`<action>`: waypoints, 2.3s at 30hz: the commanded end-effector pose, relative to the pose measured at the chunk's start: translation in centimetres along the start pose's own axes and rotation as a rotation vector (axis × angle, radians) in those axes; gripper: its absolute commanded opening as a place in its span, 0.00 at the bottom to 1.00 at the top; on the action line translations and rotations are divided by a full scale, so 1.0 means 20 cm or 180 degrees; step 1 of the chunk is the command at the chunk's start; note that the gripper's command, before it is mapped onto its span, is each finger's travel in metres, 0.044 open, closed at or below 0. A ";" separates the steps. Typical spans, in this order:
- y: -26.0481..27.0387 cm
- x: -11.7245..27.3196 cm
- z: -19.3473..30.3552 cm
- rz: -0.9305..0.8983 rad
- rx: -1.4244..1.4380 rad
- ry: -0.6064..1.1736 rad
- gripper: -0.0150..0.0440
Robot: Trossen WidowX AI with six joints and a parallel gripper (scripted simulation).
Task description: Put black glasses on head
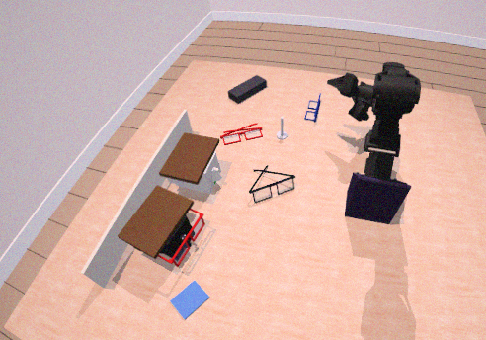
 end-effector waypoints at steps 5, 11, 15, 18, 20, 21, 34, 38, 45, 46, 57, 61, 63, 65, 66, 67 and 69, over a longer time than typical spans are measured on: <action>0.00 0.00 0.00 0.0000 0.0000 0.0000 1.00; 0.01 -0.02 0.00 -0.0004 -0.0280 0.0016 0.87; 0.06 -0.12 0.02 -0.0005 -0.1415 0.0023 0.69; 0.08 -0.22 0.01 -0.0043 -0.2416 -0.0085 0.59; 0.09 -0.29 0.00 -0.0094 -0.3039 -0.0207 0.59; 0.08 -0.33 -0.02 -0.0133 -0.3339 -0.0283 0.59; -0.28 -0.74 -0.33 -0.1613 -0.6062 -0.1717 0.59; -0.47 -0.76 -0.51 -0.2556 -0.6235 -0.2166 0.59; -0.81 -0.64 -0.82 -0.3995 -0.5564 -0.2458 0.59; -0.84 -0.61 -0.86 -0.4180 -0.5418 -0.2428 0.59; -1.09 -0.23 -1.07 -0.4612 -0.3572 -0.1224 0.59; -1.10 -0.23 -1.07 -0.4593 -0.3552 -0.1199 0.59; -1.10 -0.23 -1.07 -0.4593 -0.3552 -0.1199 0.59; -1.10 -0.23 -1.07 -0.4593 -0.3552 -0.1199 0.50; -1.10 -0.23 -1.07 -0.4593 -0.3552 -0.1199 0.46; -1.10 -0.23 -1.07 -0.4593 -0.3552 -0.1199 0.46; -1.10 -0.23 -1.07 -0.4593 -0.3552 -0.1199 0.46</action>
Point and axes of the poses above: the point midway between the two fingers, 35 mm back from their tips, its own x axis back along the fingers, its own y axis across the jaws, z = x × y, the point moved 4 cm from there along x, back along the fingers, and after that the axes turned 4 degrees about x, right-handed, at the moved point
